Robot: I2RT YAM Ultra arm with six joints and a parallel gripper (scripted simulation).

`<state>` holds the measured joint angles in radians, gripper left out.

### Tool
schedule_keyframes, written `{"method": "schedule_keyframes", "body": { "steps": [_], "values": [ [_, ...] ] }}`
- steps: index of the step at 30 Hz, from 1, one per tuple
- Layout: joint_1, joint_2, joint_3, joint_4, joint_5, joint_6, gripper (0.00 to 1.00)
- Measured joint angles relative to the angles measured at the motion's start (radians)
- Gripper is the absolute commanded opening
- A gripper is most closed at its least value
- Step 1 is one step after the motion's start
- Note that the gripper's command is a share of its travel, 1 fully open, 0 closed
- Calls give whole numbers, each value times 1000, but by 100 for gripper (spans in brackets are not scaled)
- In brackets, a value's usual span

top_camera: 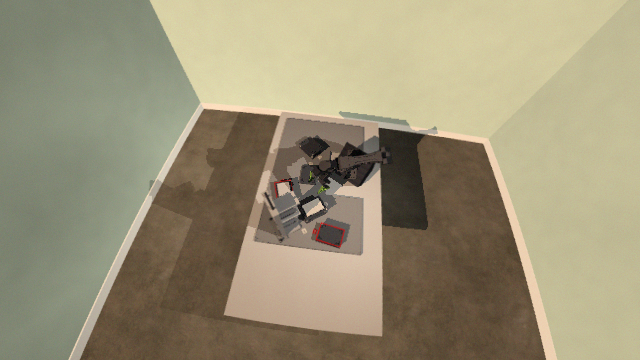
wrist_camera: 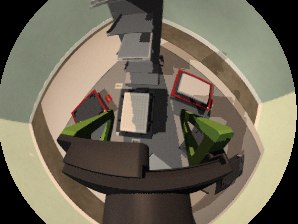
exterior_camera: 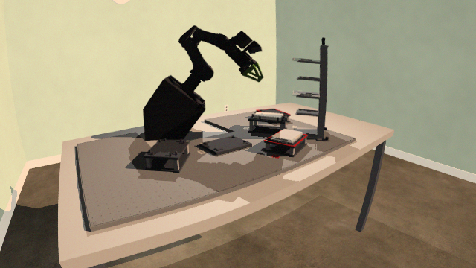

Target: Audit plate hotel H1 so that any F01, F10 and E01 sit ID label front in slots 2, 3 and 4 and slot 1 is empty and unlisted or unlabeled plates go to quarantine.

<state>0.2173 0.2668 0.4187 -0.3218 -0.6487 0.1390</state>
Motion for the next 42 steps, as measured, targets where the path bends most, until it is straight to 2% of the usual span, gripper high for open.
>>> {"method": "schedule_keyframes", "body": {
  "steps": [2, 5, 8, 13, 18, 23, 26, 30, 42],
  "values": [
    [83, -11, 6, -11, 69, 16, 100],
    [151, -18, 11, -22, 158, 35, 100],
    [287, -22, 17, -36, 278, 58, 100],
    [557, -21, 35, -47, 512, 97, 100],
    [814, 14, 55, -45, 760, 136, 100],
    [950, 43, 64, -40, 933, 164, 100],
    [985, 48, 67, -36, 991, 173, 100],
    [985, 48, 69, -32, 1031, 180, 100],
    [984, 48, 69, -32, 1051, 182, 100]
  ]
}}
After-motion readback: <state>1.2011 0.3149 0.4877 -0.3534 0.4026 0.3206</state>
